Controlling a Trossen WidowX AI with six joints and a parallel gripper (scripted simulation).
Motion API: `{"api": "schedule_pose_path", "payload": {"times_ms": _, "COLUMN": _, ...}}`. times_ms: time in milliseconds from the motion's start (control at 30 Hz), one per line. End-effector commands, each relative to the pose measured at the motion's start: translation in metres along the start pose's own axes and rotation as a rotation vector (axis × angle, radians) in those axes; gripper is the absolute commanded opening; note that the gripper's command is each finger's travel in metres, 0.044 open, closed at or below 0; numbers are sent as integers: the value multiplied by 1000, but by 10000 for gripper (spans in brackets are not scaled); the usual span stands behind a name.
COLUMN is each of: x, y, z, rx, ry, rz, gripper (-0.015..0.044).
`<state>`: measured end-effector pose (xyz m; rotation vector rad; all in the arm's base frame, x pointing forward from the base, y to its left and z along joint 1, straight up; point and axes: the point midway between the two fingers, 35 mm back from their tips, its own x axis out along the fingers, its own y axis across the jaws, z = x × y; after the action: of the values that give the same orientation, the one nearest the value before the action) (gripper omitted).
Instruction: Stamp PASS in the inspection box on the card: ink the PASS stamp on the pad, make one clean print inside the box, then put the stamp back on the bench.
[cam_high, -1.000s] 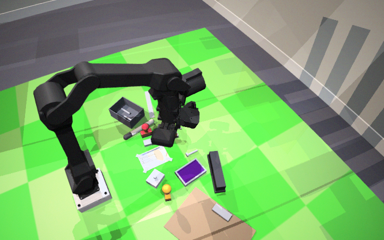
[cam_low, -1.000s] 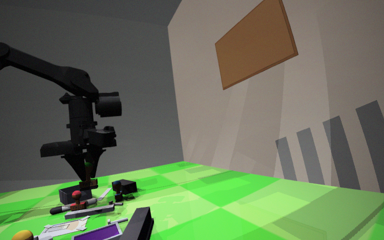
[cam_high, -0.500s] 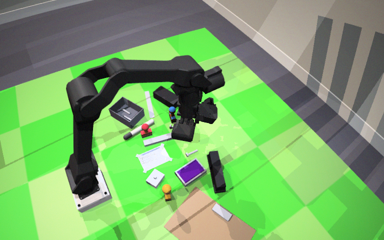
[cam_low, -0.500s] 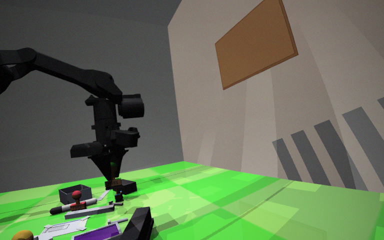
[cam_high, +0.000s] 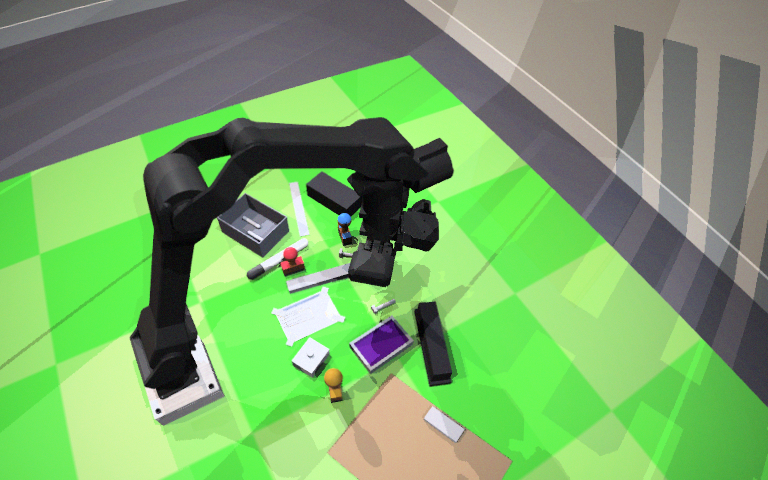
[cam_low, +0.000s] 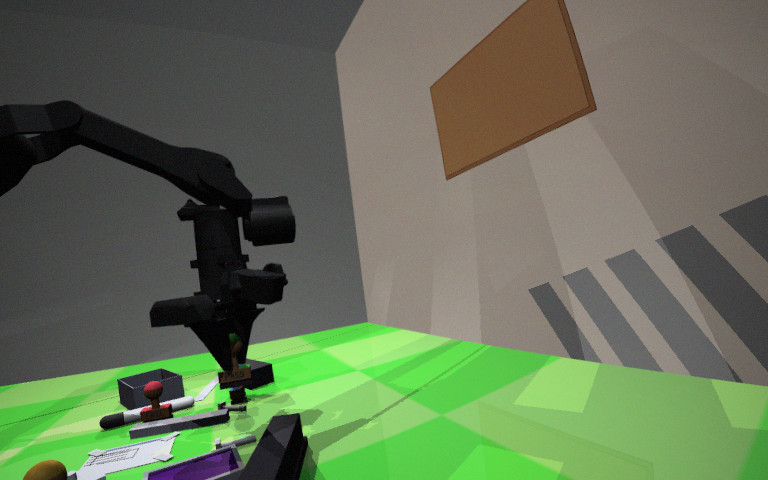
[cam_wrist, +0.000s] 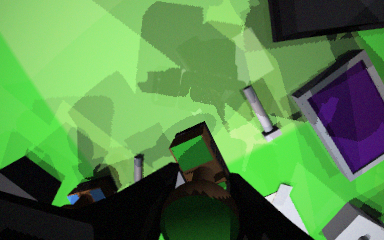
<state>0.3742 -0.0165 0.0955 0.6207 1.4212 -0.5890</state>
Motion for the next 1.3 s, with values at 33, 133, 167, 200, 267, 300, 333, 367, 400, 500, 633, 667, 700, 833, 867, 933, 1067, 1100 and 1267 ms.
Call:
{"api": "schedule_pose_path", "payload": {"times_ms": 33, "x": 13, "y": 0, "z": 0, "rx": -5, "ry": 5, "rz": -7, "gripper": 0}}
{"api": "schedule_pose_path", "payload": {"times_ms": 133, "x": 18, "y": 0, "z": 0, "rx": -5, "ry": 5, "rz": -7, "gripper": 0}}
{"api": "schedule_pose_path", "payload": {"times_ms": 167, "x": 19, "y": 0, "z": 0, "rx": -5, "ry": 5, "rz": -7, "gripper": 0}}
{"api": "schedule_pose_path", "payload": {"times_ms": 200, "x": 21, "y": 0, "z": 0, "rx": -5, "ry": 5, "rz": -7, "gripper": 0}}
{"api": "schedule_pose_path", "payload": {"times_ms": 267, "x": 24, "y": 0, "z": 0, "rx": -5, "ry": 5, "rz": -7, "gripper": 0}}
{"api": "schedule_pose_path", "payload": {"times_ms": 300, "x": 26, "y": 0, "z": 0, "rx": -5, "ry": 5, "rz": -7, "gripper": 0}}
{"api": "schedule_pose_path", "payload": {"times_ms": 333, "x": 27, "y": 0, "z": 0, "rx": -5, "ry": 5, "rz": -7, "gripper": 0}}
{"api": "schedule_pose_path", "payload": {"times_ms": 367, "x": 29, "y": 0, "z": 0, "rx": -5, "ry": 5, "rz": -7, "gripper": 0}}
{"api": "schedule_pose_path", "payload": {"times_ms": 400, "x": 31, "y": -1, "z": 0, "rx": -5, "ry": 5, "rz": -7, "gripper": 0}}
{"api": "schedule_pose_path", "payload": {"times_ms": 500, "x": 36, "y": -1, "z": 0, "rx": -5, "ry": 5, "rz": -7, "gripper": 0}}
{"api": "schedule_pose_path", "payload": {"times_ms": 633, "x": 42, "y": -1, "z": 0, "rx": -5, "ry": 5, "rz": -7, "gripper": 0}}
{"api": "schedule_pose_path", "payload": {"times_ms": 667, "x": 44, "y": -1, "z": -1, "rx": -5, "ry": 5, "rz": -7, "gripper": 0}}
{"api": "schedule_pose_path", "payload": {"times_ms": 700, "x": 45, "y": -1, "z": -1, "rx": -5, "ry": 5, "rz": -7, "gripper": 0}}
{"api": "schedule_pose_path", "payload": {"times_ms": 833, "x": 52, "y": -2, "z": -1, "rx": -5, "ry": 5, "rz": -7, "gripper": 0}}
{"api": "schedule_pose_path", "payload": {"times_ms": 867, "x": 53, "y": -2, "z": -1, "rx": -5, "ry": 5, "rz": -7, "gripper": 0}}
{"api": "schedule_pose_path", "payload": {"times_ms": 933, "x": 57, "y": -2, "z": -2, "rx": -5, "ry": 6, "rz": -7, "gripper": 0}}
{"api": "schedule_pose_path", "payload": {"times_ms": 1067, "x": 59, "y": -2, "z": -2, "rx": -5, "ry": 6, "rz": -7, "gripper": 0}}
{"api": "schedule_pose_path", "payload": {"times_ms": 1100, "x": 59, "y": -2, "z": -2, "rx": -5, "ry": 6, "rz": -7, "gripper": 0}}
{"api": "schedule_pose_path", "payload": {"times_ms": 1267, "x": 55, "y": -2, "z": -2, "rx": 0, "ry": 4, "rz": -4, "gripper": 79}}
